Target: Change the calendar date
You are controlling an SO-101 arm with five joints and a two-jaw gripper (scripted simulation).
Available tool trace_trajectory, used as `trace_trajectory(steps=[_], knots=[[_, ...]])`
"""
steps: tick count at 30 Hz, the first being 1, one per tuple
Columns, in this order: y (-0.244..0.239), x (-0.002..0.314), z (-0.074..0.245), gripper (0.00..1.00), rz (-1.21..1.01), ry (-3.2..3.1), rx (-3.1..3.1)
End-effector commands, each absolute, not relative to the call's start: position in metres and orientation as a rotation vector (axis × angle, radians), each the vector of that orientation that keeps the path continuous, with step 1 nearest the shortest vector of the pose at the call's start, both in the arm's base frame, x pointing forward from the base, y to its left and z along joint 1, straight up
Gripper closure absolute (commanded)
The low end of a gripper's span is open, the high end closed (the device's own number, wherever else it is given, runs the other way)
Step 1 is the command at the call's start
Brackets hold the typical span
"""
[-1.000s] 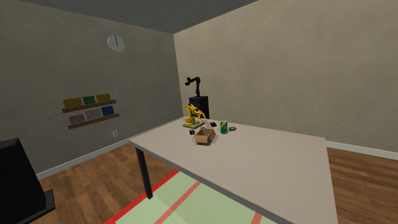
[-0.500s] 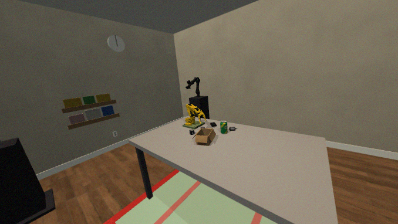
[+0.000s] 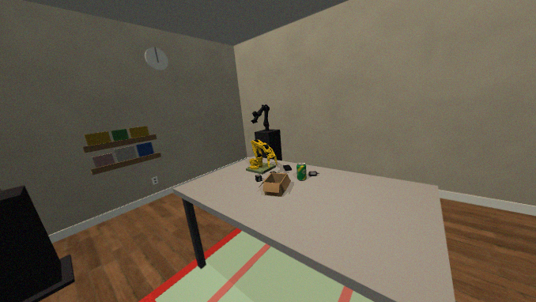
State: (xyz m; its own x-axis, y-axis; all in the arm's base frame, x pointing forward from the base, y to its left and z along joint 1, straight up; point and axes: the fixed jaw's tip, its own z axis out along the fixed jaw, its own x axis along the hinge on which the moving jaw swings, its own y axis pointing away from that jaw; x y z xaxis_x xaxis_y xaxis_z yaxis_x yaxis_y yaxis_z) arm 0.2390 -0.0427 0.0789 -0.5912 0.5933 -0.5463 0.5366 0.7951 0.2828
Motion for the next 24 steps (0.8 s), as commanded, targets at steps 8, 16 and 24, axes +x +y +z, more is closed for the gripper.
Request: trace_trajectory(steps=[8, 16, 24], knots=[[-0.040, 0.230, 0.059, 0.65, 0.063, 2.660, 0.824], [-0.038, 0.226, 0.051, 0.65, 0.037, 2.793, 0.815], [-0.037, 0.222, 0.043, 0.65, 0.015, 2.930, 0.800]])
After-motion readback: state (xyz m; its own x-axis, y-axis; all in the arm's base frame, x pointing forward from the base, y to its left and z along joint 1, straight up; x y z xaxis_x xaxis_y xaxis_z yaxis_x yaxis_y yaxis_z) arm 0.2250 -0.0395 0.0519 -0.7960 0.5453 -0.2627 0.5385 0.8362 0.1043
